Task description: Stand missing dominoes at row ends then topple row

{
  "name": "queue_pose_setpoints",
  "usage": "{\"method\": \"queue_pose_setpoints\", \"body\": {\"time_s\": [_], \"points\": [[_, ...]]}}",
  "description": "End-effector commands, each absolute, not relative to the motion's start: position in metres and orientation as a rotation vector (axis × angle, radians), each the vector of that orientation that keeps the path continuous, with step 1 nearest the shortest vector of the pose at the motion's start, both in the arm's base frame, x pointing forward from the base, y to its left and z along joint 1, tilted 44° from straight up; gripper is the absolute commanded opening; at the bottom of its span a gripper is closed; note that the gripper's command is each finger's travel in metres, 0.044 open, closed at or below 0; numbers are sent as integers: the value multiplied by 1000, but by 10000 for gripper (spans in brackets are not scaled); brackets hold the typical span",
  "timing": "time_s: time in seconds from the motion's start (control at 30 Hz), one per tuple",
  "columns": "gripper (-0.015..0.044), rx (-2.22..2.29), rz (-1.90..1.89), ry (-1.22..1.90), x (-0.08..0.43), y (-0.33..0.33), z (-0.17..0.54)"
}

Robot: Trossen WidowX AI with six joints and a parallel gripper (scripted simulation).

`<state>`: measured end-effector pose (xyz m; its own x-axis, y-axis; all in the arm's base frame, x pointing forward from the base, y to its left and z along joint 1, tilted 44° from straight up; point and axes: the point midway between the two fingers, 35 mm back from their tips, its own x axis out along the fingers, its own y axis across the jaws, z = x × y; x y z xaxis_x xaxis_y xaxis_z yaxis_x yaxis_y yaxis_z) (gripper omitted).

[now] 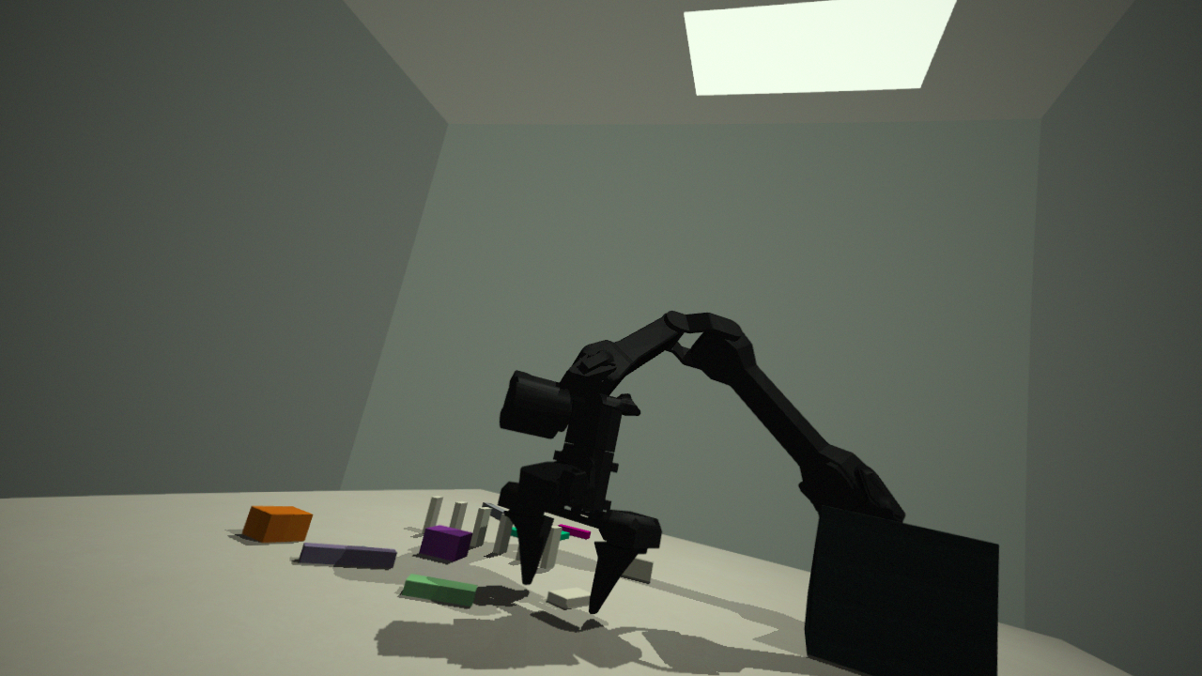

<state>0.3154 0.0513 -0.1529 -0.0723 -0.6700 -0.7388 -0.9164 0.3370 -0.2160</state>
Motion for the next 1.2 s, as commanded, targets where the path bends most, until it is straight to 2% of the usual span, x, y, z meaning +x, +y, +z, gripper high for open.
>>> {"method": "queue_pose_setpoints", "body": {"time_s": [0.0,0.07,0.5,0.83,1.17], "points": [[440,-1414,396,1822,312,47,-156],[440,-1414,396,1822,312,47,-156],[107,-1414,396,1822,312,47,-156],[107,-1414,396,1822,312,48,-154],[107,-1410,402,1821,317,121,-79]]}}
